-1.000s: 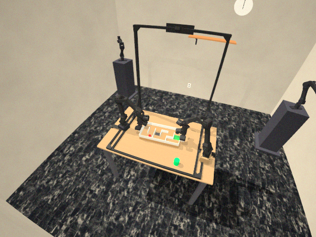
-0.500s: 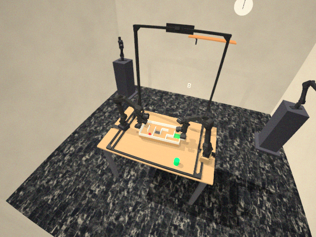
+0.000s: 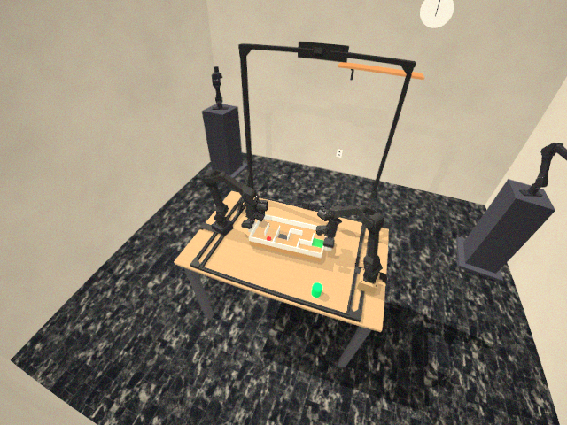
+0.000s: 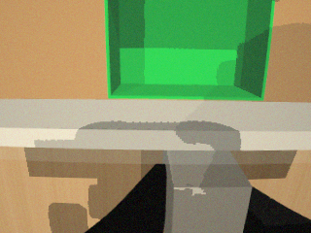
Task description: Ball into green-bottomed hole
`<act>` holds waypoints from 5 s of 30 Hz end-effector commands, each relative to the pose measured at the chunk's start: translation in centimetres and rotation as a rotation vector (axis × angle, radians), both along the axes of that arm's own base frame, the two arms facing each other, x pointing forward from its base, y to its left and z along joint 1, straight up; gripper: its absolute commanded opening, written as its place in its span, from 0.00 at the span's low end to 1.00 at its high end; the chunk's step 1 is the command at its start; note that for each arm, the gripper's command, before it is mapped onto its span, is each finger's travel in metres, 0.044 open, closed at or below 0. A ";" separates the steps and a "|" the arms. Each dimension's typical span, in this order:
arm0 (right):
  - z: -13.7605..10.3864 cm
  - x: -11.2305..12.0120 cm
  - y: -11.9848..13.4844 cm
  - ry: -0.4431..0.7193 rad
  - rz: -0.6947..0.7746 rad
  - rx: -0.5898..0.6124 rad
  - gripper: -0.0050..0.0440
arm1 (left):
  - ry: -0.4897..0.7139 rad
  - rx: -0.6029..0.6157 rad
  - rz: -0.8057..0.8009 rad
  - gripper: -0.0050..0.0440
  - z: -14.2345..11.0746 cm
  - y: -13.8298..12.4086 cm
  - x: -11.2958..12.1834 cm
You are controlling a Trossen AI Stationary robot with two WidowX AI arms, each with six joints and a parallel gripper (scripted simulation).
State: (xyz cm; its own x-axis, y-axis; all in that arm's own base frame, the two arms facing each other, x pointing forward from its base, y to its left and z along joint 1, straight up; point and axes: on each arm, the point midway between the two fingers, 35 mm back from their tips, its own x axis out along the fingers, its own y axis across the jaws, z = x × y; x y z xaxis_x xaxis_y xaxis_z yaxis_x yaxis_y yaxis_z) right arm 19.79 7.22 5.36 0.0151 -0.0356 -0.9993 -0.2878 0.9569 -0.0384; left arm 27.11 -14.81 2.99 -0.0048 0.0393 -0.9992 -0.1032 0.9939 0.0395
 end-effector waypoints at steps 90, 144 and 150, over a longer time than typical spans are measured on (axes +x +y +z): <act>0.1 0.0 -0.4 0.027 0.002 0.085 0.14 | -0.008 -0.090 0.003 0.14 0.2 0.2 0.0; 0.6 0.0 -0.1 0.026 0.002 0.009 0.14 | -0.020 -0.016 0.002 0.14 -0.3 -0.1 0.0; -0.9 -0.2 -0.2 -0.026 0.003 0.044 0.14 | 0.037 -0.040 0.003 0.14 1.1 0.0 0.2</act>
State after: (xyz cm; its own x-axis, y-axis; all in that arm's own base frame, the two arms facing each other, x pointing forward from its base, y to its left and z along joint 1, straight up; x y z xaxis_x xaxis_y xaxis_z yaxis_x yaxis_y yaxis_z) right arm 19.90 7.06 5.09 0.0239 -0.0110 -0.9997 -0.2881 0.9574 -0.0175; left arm 27.04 -14.70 3.44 -0.0175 0.0170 -0.9997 -0.1040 0.9944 0.0187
